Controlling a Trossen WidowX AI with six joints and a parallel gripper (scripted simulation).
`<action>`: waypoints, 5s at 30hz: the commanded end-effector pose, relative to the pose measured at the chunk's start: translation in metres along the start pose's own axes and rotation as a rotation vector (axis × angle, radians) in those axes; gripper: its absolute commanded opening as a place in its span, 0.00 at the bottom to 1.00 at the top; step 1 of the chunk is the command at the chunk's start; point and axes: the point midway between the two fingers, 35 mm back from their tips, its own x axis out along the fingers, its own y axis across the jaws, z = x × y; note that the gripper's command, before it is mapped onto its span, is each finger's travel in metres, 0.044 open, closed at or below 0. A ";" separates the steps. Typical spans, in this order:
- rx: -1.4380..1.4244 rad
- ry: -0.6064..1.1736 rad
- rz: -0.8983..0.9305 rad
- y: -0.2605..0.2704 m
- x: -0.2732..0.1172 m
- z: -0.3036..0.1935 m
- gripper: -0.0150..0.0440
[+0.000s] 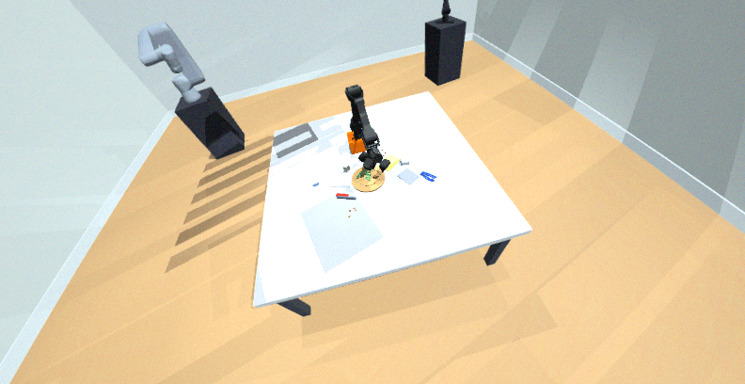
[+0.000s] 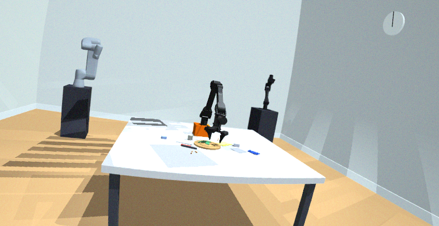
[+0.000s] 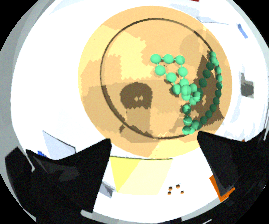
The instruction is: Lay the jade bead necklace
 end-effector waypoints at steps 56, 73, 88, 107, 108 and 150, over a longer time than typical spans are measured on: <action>0.637 -0.014 -0.001 -0.066 0.004 0.075 0.46; 0.638 -0.012 -0.005 -0.067 0.011 0.074 0.46; 0.633 -0.014 0.002 -0.066 0.009 0.076 0.25; 0.633 -0.014 0.002 -0.066 0.009 0.076 0.25; 0.633 -0.014 0.002 -0.066 0.009 0.076 0.25; 0.643 -0.018 0.006 -0.064 0.007 0.113 0.43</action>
